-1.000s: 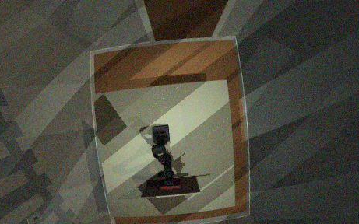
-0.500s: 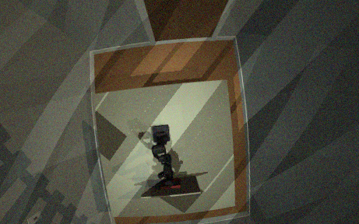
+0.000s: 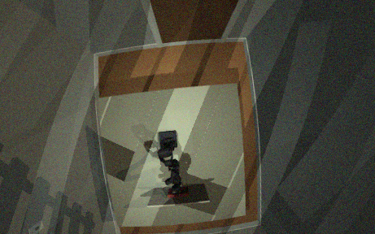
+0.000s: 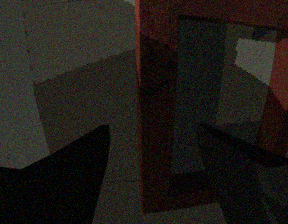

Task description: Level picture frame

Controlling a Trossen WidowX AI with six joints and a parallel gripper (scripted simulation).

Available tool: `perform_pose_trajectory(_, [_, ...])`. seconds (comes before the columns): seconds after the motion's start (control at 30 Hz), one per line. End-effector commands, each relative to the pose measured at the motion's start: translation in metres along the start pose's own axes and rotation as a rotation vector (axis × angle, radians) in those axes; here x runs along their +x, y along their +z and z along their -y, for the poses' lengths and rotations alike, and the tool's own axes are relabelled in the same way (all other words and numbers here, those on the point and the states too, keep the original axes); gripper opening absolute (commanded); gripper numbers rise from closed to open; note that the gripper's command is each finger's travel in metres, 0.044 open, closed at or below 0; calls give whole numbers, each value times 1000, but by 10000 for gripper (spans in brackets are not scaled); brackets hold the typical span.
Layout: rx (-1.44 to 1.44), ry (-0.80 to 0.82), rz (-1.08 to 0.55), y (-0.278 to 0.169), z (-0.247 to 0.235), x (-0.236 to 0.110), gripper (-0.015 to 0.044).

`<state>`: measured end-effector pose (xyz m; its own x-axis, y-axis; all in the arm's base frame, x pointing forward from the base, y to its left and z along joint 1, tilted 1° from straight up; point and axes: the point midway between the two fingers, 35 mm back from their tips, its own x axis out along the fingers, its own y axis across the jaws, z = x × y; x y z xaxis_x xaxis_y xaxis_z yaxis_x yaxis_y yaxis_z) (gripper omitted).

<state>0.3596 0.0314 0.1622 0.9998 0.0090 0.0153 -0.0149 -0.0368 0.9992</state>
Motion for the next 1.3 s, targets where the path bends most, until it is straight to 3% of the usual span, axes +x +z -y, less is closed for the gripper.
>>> perform_pose_trajectory(0.0, [46,-1,8,-2,-6,-28,260])
perform_pose_trajectory(0.3, [141,-23,21,0,6,-86,260])
perform_pose_trajectory(0.47, [133,-21,14,-1,-2,-77,260])
perform_pose_trajectory(0.6, [192,-7,11,1,-39,-76,260])
perform_pose_trajectory(0.87, [301,15,5,11,-109,-113,260])
perform_pose_trajectory(1.27, [303,16,5,11,-110,-114,260])
